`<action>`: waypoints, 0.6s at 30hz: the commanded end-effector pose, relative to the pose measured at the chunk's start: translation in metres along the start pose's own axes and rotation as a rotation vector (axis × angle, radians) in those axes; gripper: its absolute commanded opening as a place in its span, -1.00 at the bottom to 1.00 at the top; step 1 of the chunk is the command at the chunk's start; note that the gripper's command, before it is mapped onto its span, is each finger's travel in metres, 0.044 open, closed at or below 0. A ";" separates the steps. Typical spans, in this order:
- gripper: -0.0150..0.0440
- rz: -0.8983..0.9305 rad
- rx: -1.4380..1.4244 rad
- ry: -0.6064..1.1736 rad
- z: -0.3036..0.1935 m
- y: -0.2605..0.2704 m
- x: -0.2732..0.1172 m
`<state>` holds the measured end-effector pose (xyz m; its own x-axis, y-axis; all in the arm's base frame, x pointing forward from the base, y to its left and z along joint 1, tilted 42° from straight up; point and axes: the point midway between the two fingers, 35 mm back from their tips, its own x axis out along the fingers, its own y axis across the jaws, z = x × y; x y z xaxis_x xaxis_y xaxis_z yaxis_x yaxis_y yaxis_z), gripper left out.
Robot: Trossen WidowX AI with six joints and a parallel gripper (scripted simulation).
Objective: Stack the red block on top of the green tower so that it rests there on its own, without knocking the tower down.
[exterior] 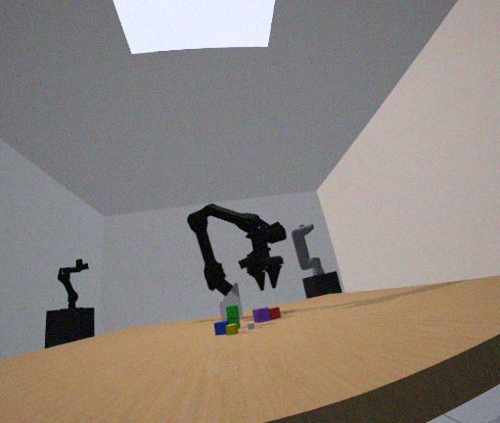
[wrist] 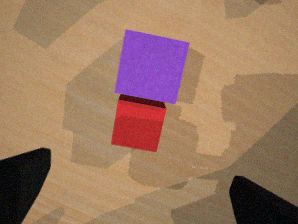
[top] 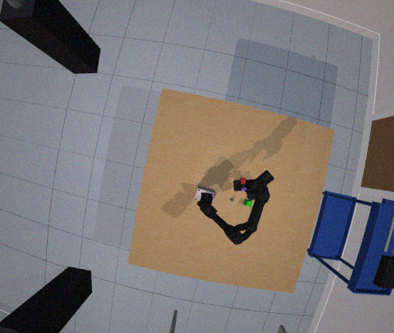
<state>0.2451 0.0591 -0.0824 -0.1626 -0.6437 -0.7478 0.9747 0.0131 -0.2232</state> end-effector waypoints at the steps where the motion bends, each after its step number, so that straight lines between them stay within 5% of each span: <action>1: 1.00 0.000 0.026 0.002 -0.002 0.001 0.001; 18: 1.00 0.000 0.027 0.000 -0.001 0.004 0.056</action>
<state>0.2396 0.0255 -0.1231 -0.1659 -0.6411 -0.7493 0.9785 -0.0127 -0.2057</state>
